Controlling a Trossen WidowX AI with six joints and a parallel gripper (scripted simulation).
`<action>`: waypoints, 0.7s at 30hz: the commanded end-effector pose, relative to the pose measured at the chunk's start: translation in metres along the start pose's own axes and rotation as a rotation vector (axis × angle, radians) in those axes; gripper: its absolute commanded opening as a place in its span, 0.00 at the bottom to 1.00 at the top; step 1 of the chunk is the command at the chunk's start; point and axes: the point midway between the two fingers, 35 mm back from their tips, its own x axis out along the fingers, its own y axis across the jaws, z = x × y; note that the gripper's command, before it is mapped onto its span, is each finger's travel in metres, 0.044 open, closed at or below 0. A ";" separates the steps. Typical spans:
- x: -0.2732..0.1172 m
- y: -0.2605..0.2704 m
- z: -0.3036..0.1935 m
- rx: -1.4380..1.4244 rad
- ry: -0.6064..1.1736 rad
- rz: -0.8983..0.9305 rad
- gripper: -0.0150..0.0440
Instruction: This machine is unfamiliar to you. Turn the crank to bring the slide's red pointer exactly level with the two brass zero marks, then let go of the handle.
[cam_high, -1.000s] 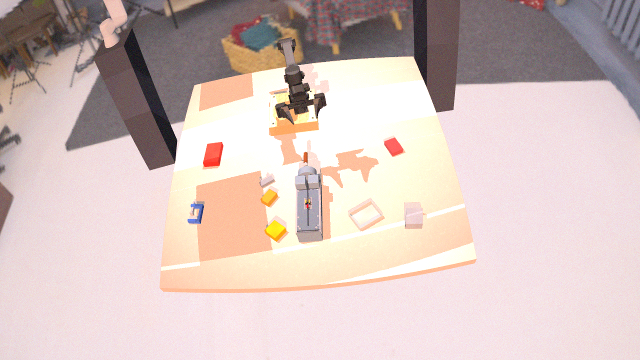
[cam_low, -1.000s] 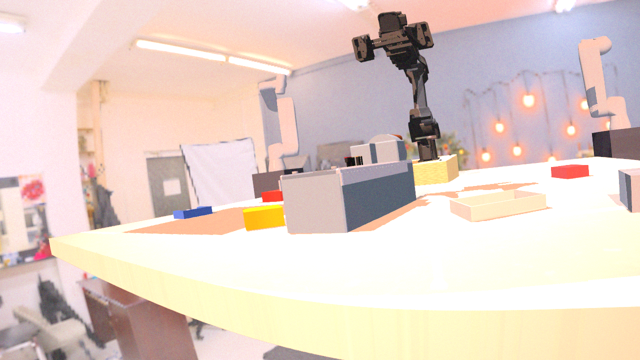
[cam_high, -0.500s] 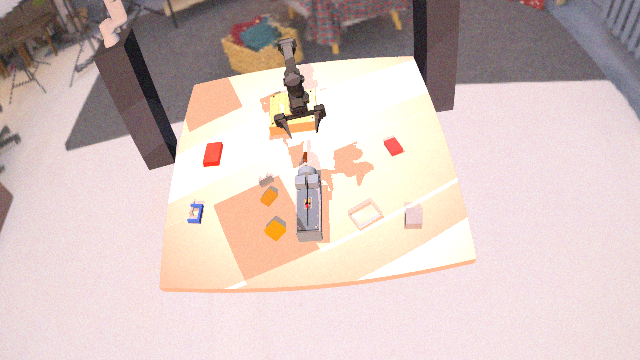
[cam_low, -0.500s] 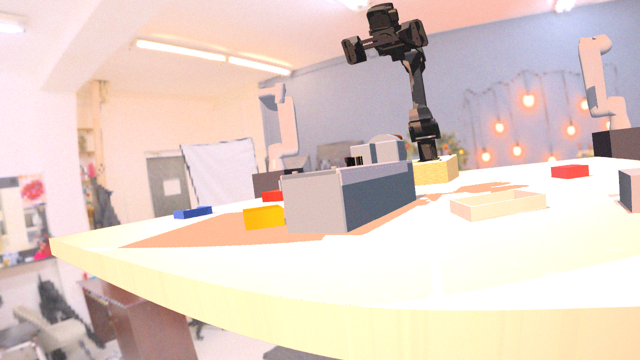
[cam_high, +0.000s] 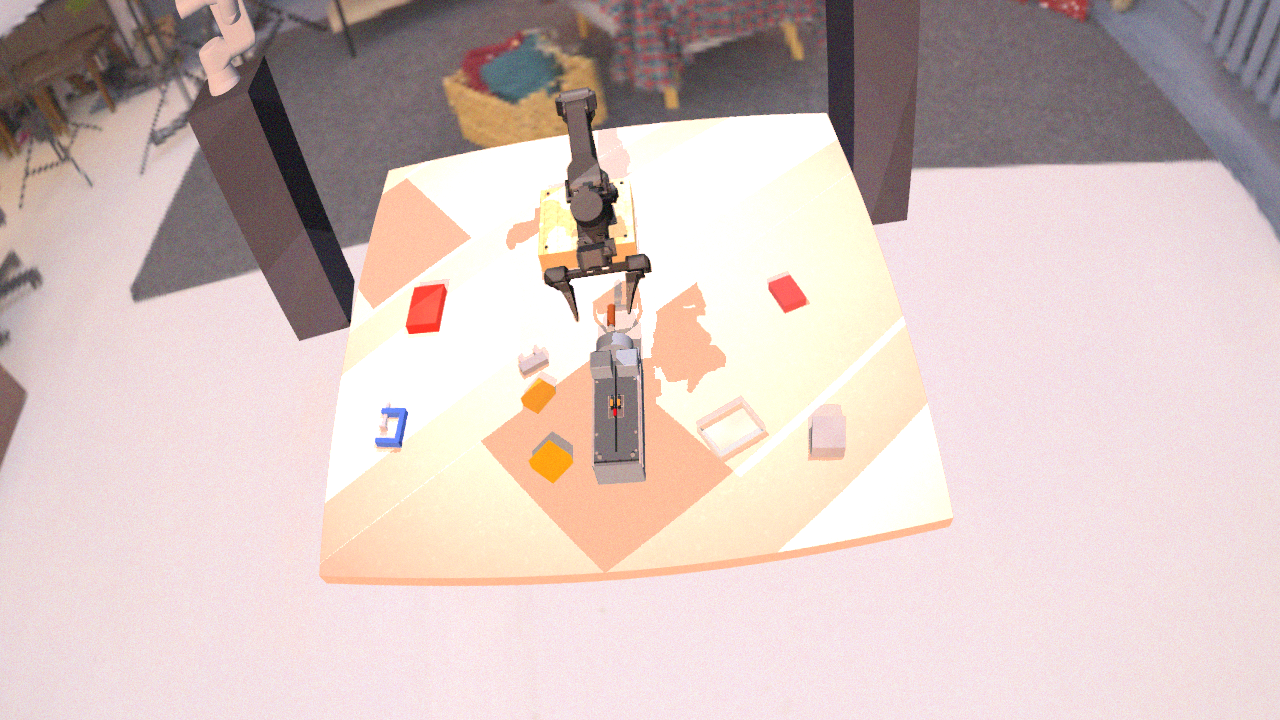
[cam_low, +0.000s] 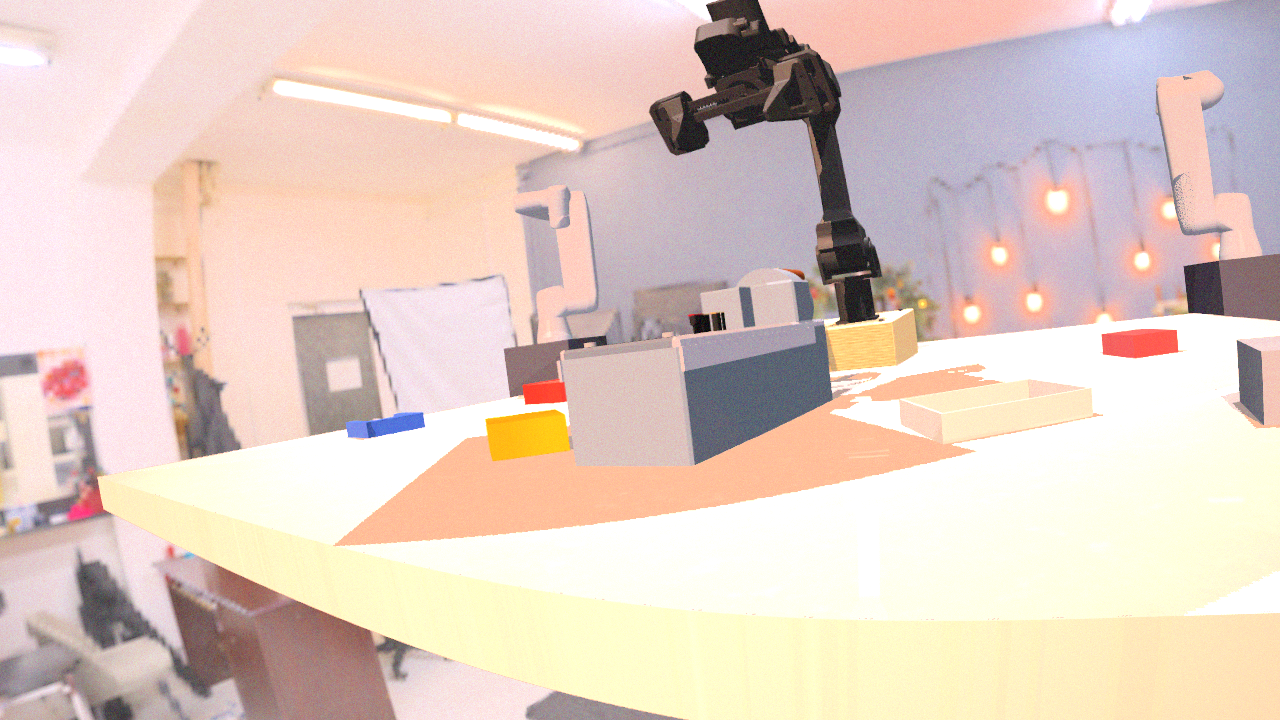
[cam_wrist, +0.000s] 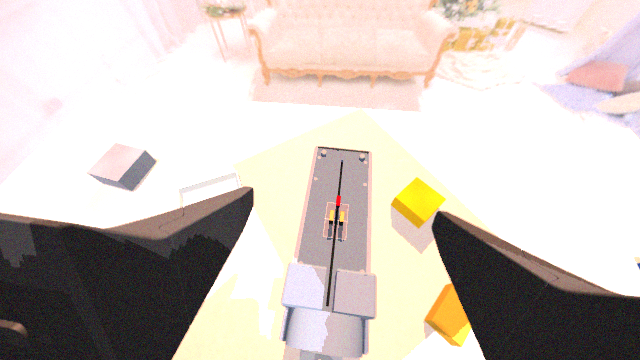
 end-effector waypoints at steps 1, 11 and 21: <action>0.019 -0.006 -0.005 0.014 0.069 -0.029 1.00; 0.055 -0.016 -0.020 0.031 0.207 -0.076 1.00; 0.086 -0.019 -0.067 0.031 0.207 -0.076 1.00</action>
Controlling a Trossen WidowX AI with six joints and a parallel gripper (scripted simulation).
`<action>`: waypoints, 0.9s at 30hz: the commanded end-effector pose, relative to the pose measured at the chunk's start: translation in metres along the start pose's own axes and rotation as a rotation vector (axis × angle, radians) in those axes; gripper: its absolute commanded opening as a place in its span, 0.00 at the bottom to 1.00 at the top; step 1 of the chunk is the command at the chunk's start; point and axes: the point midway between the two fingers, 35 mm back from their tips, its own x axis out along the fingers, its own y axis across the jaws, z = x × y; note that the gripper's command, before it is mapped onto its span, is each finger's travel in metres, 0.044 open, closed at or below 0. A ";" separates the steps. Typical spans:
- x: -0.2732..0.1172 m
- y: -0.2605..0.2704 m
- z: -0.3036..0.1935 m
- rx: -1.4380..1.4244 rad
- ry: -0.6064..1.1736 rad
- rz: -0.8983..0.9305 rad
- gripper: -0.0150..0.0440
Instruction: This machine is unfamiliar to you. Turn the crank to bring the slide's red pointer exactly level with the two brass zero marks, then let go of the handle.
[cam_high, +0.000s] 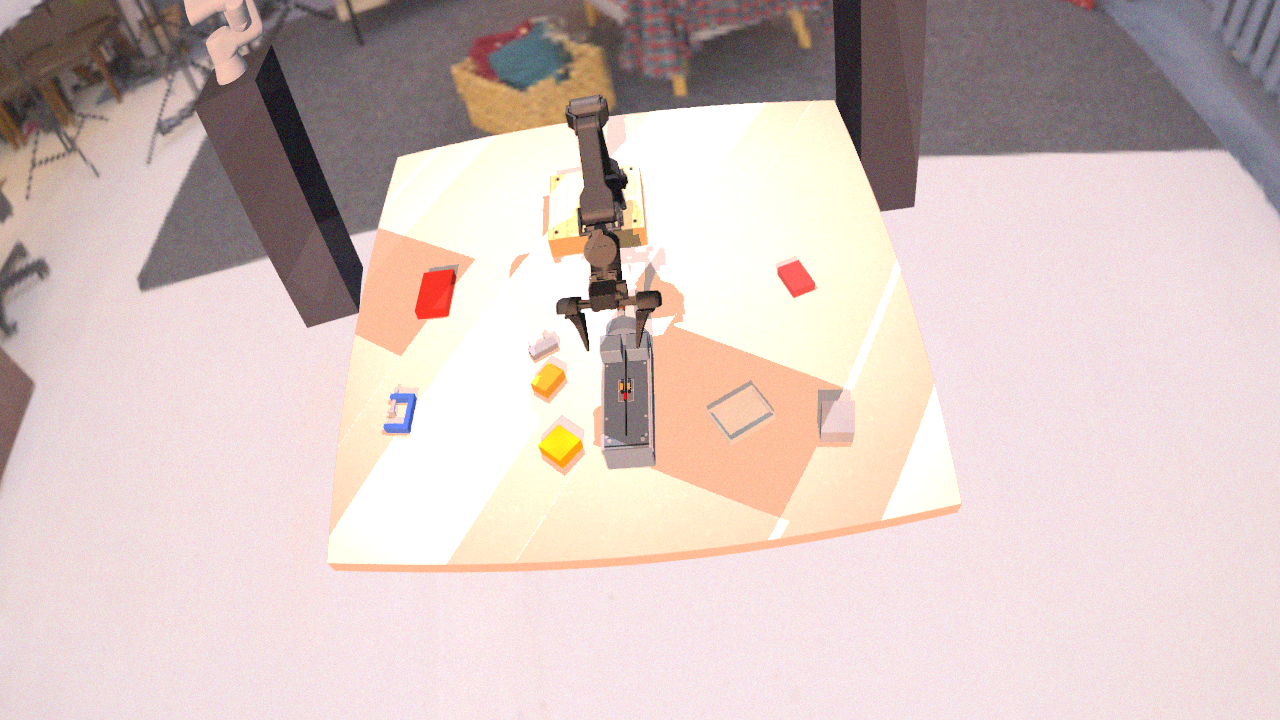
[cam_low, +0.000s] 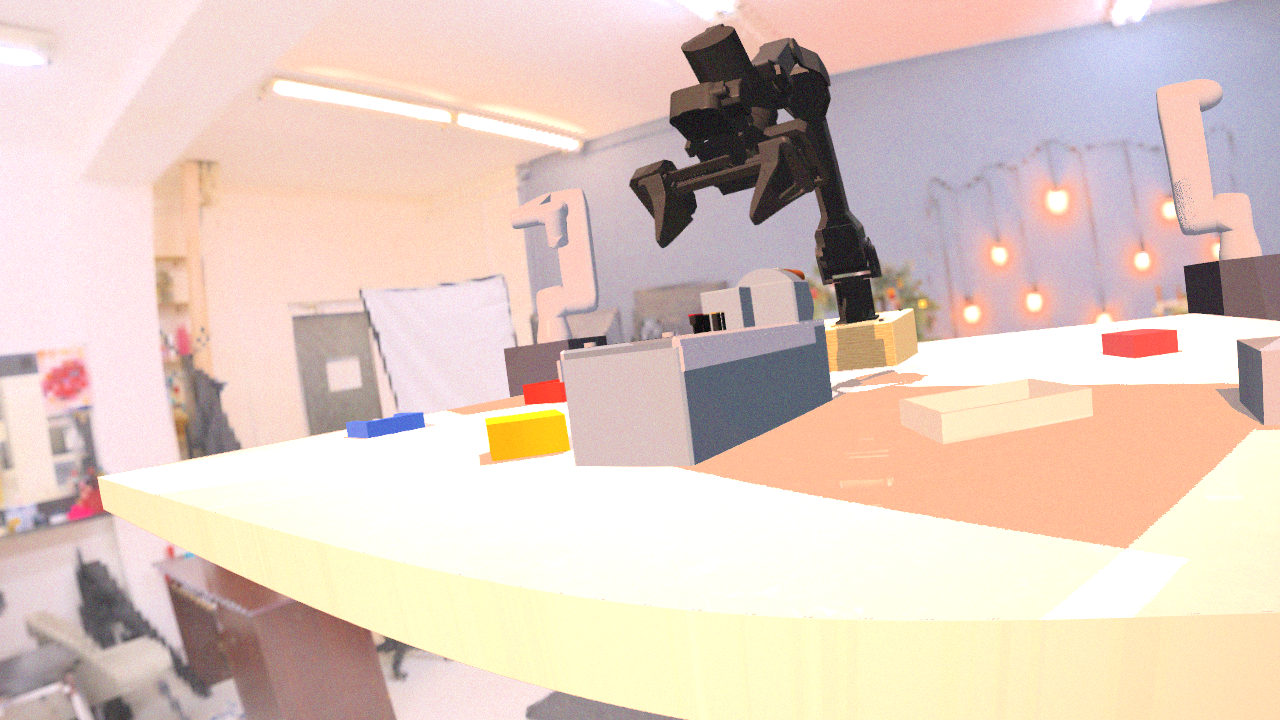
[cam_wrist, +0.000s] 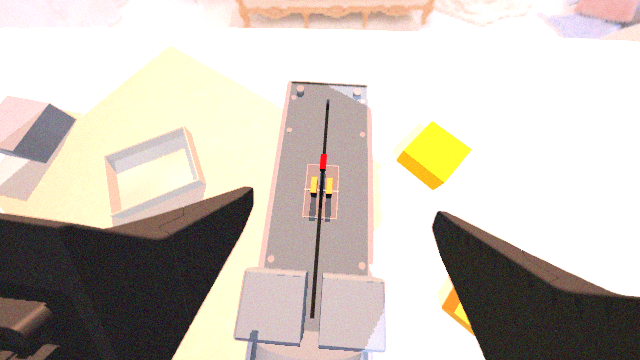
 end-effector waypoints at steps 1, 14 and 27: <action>0.011 -0.002 -0.013 0.003 0.012 -0.007 1.00; 0.011 -0.002 -0.013 0.003 0.012 -0.007 1.00; -0.027 0.001 0.024 -0.001 0.015 -0.002 1.00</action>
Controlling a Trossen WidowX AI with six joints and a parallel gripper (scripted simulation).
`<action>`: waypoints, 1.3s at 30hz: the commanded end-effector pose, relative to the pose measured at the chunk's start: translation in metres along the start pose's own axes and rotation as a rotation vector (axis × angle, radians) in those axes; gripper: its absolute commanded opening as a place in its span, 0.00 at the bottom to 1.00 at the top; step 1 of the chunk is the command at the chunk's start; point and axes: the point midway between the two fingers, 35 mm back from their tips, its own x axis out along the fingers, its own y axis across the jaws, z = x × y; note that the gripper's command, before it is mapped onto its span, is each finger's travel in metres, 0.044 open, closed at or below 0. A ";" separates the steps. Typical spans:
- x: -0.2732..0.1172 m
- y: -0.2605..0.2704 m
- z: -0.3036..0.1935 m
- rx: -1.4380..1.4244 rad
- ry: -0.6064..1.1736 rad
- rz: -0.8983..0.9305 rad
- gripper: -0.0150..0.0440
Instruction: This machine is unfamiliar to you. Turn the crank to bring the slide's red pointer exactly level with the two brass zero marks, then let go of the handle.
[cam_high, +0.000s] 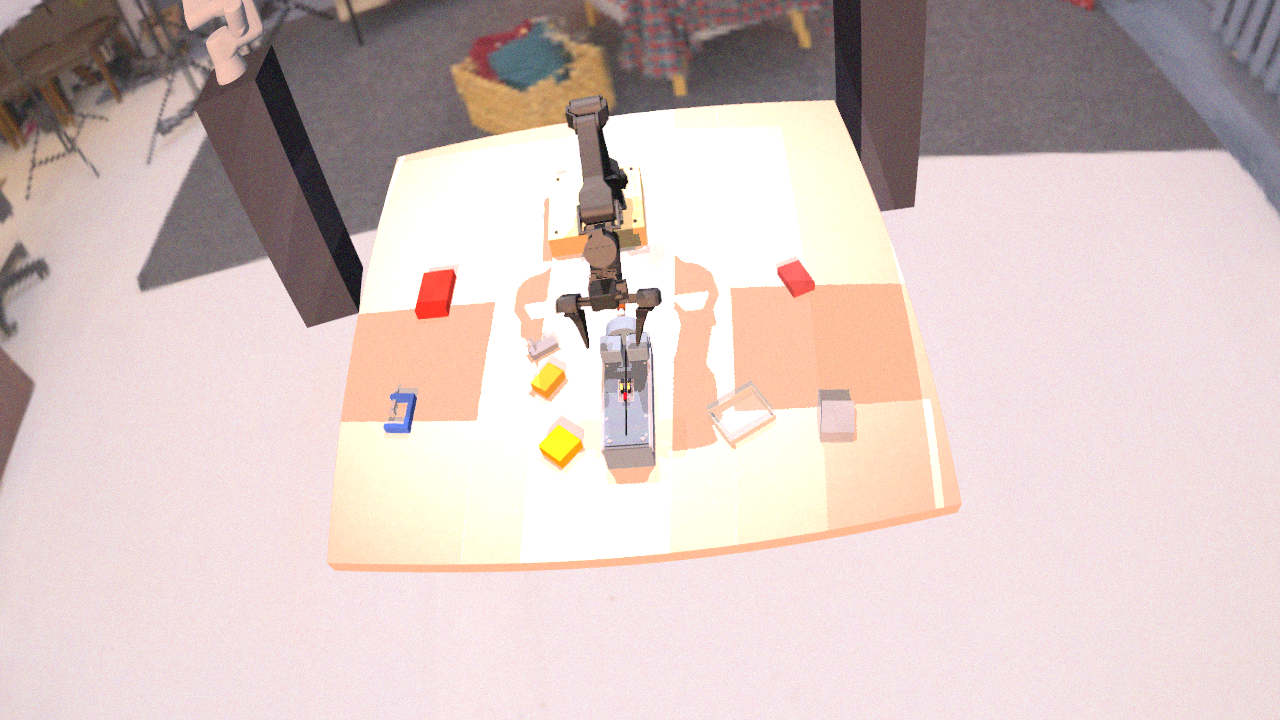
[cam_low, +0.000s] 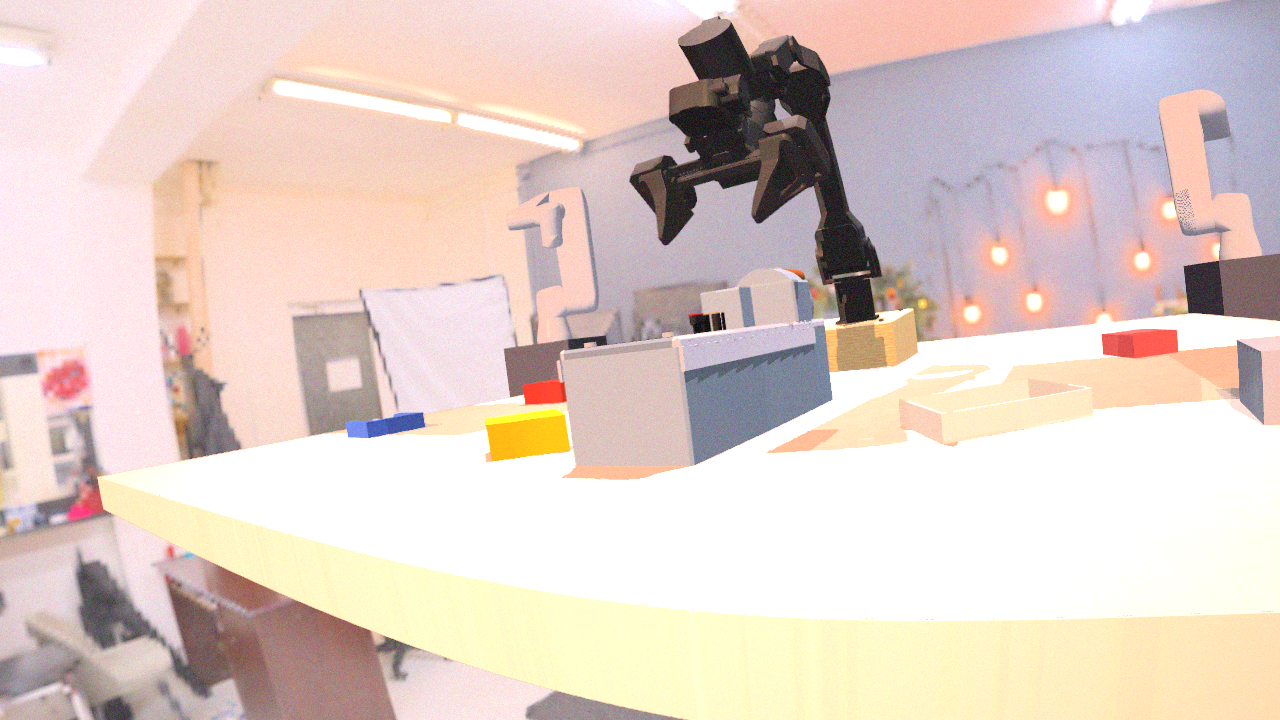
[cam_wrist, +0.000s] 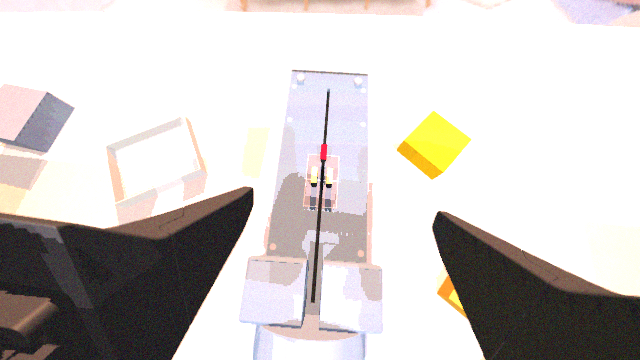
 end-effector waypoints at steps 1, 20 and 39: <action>-0.025 0.001 0.024 0.004 -0.034 0.002 1.00; -0.091 0.005 -0.042 -0.037 -0.043 0.011 1.00; -0.083 0.004 -0.097 -0.053 -0.046 0.014 1.00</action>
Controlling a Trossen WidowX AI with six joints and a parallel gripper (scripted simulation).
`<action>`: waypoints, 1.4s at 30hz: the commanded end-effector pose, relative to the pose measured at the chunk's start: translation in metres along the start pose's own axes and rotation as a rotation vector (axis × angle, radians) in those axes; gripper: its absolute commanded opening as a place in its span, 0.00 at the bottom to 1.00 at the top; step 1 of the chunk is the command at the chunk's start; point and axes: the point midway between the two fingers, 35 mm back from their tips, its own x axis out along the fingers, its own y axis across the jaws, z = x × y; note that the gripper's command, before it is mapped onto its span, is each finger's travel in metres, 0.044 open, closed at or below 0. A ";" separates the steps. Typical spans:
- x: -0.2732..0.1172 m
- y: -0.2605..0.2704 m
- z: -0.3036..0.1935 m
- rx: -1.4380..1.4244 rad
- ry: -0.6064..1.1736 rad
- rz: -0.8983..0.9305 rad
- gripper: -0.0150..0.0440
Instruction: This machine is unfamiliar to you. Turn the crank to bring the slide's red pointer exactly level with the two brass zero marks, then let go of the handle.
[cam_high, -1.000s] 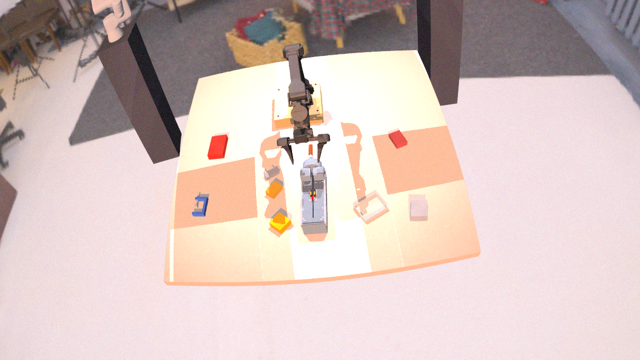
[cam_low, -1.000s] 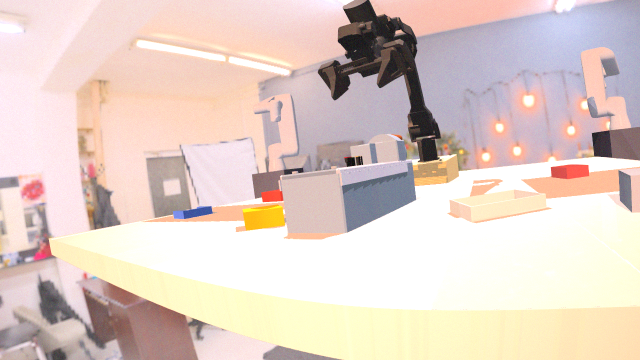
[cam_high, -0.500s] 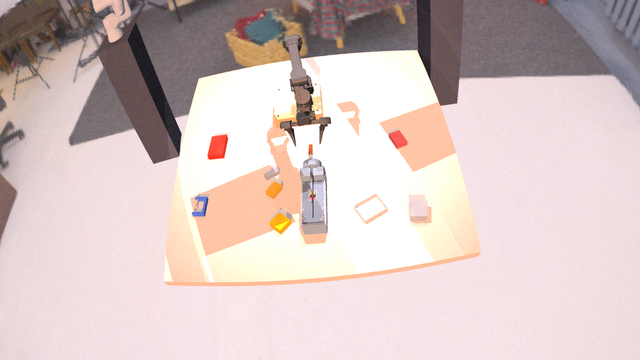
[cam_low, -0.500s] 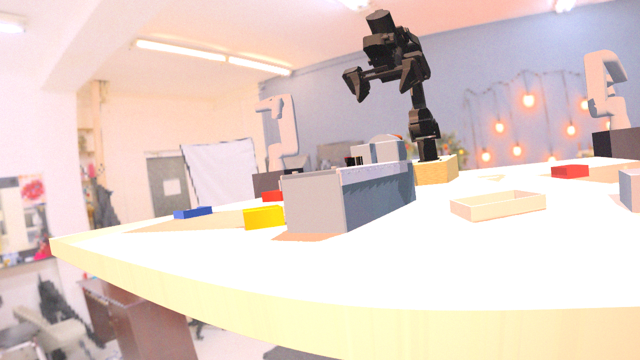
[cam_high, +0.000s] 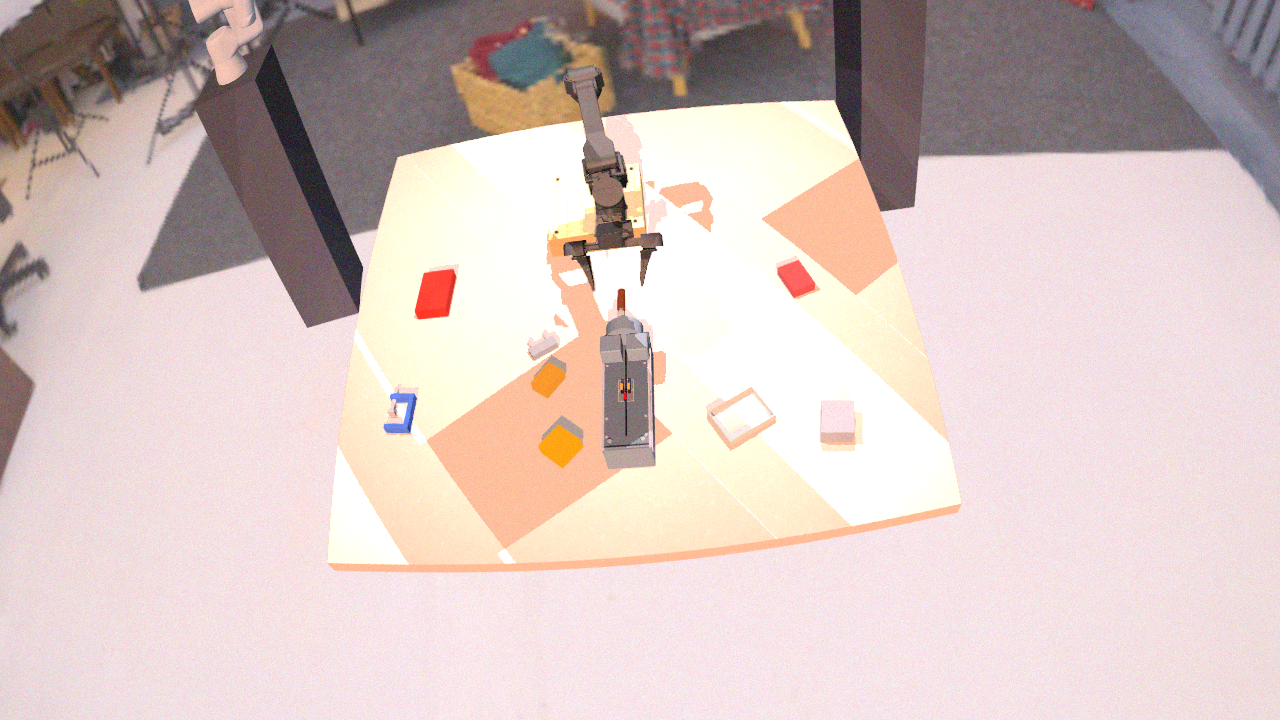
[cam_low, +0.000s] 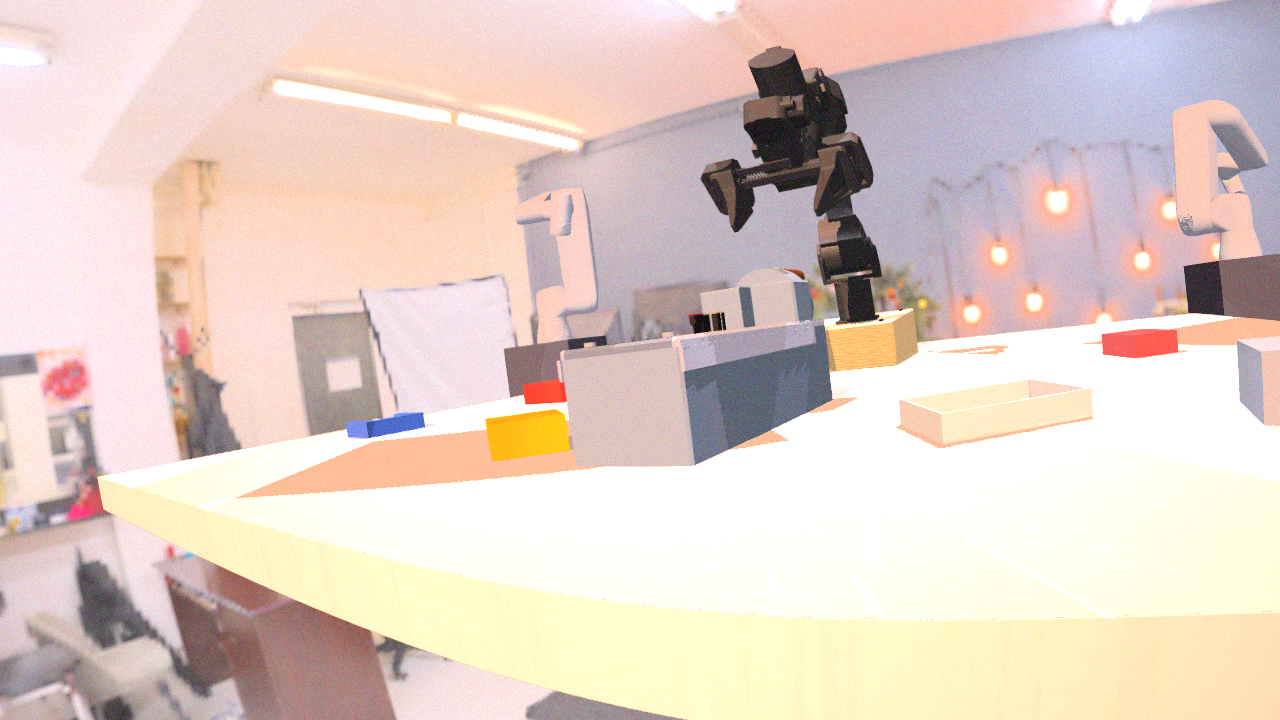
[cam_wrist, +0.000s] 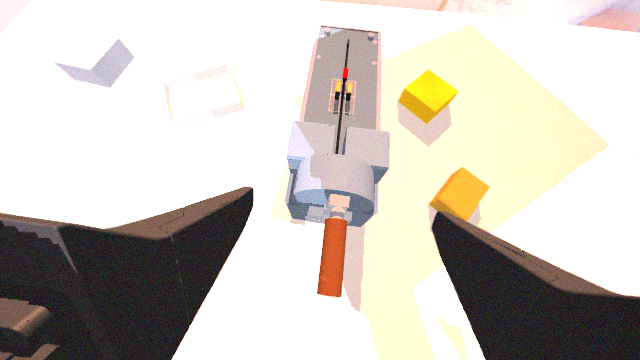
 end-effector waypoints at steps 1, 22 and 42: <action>0.011 -0.001 -0.014 -0.006 0.011 -0.006 1.00; 0.033 -0.001 -0.033 -0.005 0.010 -0.006 1.00; 0.054 -0.002 -0.058 -0.006 0.011 -0.006 1.00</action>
